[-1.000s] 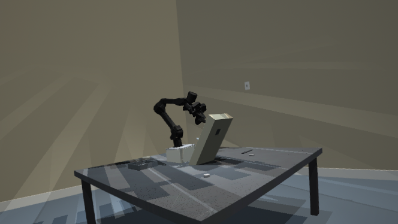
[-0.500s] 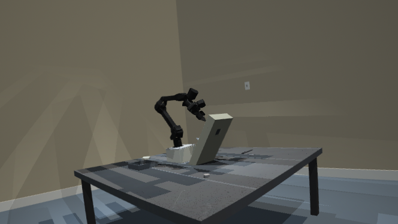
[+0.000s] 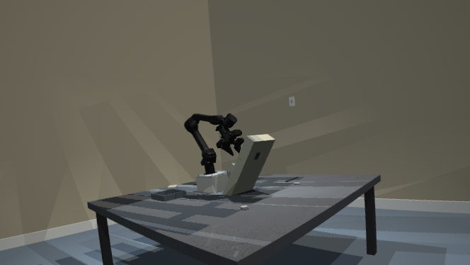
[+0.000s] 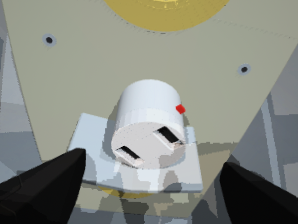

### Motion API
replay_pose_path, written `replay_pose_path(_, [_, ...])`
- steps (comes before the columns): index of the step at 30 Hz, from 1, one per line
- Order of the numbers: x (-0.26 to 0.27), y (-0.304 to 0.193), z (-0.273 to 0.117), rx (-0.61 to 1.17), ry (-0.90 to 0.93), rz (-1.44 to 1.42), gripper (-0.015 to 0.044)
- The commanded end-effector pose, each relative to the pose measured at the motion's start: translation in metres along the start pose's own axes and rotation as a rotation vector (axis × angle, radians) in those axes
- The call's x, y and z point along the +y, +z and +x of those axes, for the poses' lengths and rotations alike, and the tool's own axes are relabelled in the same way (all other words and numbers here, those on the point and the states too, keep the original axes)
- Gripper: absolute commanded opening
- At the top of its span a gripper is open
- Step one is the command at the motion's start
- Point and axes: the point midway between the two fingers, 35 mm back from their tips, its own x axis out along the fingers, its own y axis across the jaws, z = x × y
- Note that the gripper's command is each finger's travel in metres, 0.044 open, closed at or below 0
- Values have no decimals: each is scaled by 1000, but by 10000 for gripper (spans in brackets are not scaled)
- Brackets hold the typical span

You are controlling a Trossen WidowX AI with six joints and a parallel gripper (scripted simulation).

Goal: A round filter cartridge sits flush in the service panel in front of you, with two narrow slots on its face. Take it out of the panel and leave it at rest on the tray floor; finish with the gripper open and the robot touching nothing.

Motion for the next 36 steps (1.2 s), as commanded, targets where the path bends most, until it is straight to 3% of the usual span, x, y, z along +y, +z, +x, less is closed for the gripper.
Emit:
replay_pose_path(1, [1,-4,8,19,3,21,305])
replay_pose_path(36, [1,-5,52,17,3,21,305])
